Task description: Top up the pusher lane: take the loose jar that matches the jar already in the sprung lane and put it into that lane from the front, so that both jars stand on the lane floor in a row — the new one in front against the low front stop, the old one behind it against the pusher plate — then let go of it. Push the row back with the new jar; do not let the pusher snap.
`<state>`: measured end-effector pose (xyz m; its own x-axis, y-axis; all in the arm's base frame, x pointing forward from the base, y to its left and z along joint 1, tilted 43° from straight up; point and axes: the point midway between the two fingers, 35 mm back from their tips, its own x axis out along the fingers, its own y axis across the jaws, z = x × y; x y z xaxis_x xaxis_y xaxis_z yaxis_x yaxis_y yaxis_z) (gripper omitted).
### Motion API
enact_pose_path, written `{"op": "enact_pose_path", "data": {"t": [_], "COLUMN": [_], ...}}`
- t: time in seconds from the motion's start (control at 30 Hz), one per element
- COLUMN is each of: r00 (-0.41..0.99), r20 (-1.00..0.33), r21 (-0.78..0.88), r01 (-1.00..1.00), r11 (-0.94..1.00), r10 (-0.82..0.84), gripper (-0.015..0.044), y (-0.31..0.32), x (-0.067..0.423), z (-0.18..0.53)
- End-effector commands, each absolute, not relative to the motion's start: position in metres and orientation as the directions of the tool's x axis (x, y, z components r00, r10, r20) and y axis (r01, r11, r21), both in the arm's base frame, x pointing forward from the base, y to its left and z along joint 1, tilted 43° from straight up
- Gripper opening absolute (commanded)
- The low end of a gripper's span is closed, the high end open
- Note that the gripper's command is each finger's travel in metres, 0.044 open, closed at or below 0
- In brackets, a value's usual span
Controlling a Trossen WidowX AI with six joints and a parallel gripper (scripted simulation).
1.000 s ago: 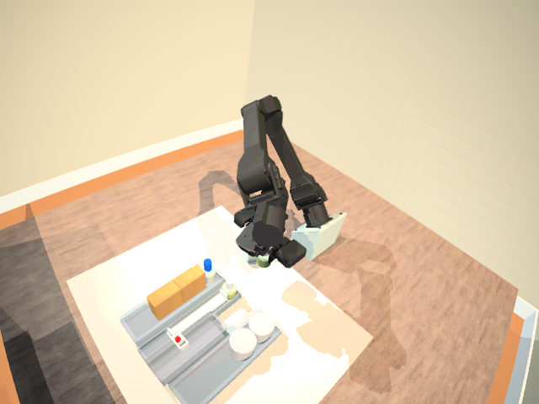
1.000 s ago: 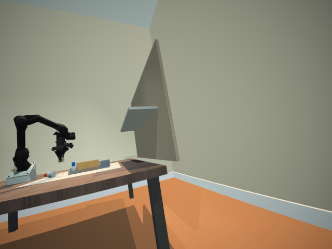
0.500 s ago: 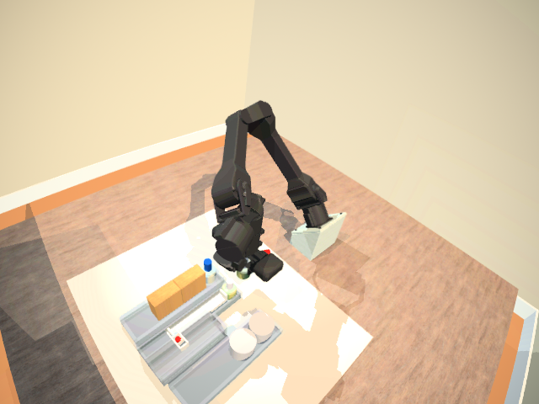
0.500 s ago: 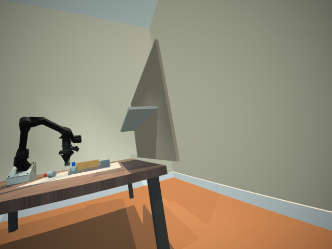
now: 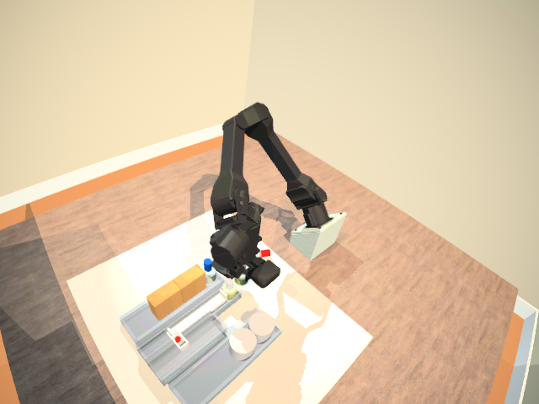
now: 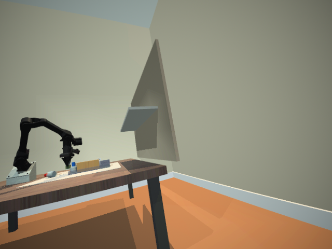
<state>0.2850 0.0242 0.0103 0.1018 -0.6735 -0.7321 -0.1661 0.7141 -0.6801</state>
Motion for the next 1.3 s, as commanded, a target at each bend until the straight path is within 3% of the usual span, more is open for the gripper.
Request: {"op": "enact_pose_path", "data": {"t": [0.0,1.27], "r00": [0.106,0.107], "r20": [-0.73,-0.73], "r21": [-0.682,-0.682], "r01": [-0.169,-0.169], "r11": [0.711,0.712], "r10": [-0.675,-0.675], "gripper": [0.0,0.0], "y": [0.025,0.028], "x": [0.287,0.305], "z": [0.01,0.009]}}
